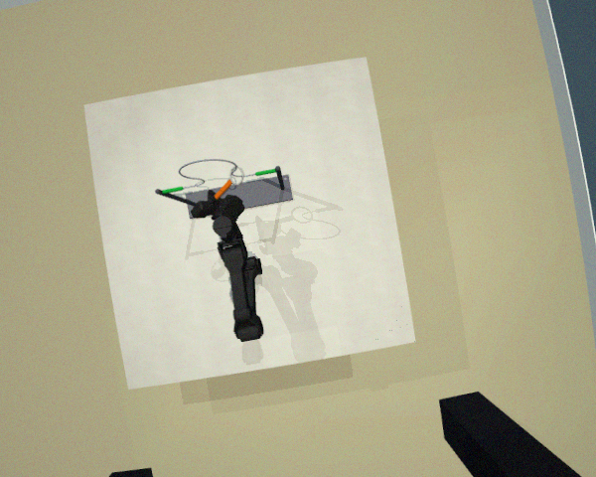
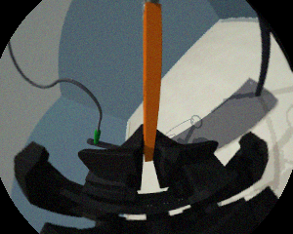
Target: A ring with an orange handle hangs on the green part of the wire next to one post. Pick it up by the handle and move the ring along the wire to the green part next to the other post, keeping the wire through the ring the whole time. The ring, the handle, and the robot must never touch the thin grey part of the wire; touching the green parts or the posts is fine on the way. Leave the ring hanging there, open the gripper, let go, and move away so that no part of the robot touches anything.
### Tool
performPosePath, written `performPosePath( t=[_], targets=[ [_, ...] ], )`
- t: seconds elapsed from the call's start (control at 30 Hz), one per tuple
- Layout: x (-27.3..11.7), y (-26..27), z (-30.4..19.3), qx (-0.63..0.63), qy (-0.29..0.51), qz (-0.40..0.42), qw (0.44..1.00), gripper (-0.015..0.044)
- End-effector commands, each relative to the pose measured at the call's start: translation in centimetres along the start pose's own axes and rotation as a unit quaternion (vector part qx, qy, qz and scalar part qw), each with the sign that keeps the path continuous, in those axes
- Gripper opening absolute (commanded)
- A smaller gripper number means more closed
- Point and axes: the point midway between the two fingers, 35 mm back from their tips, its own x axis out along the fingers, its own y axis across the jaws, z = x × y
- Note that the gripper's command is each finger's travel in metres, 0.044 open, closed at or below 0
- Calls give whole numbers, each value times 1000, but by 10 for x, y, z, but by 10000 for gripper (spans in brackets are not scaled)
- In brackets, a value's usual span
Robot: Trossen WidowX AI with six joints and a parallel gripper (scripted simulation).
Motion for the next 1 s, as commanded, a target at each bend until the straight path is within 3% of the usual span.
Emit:
performPosePath(
  t=[0.0, 0.3, 0.97],
  targets=[
    [-10, 17, 1, 41, 30, 20, 999, -150],
    [-29, 49, 7, 132, 91, 68, 985, -150],
    [-40, 97, 29, 278, 95, 140, 945, -150]
  ],
)
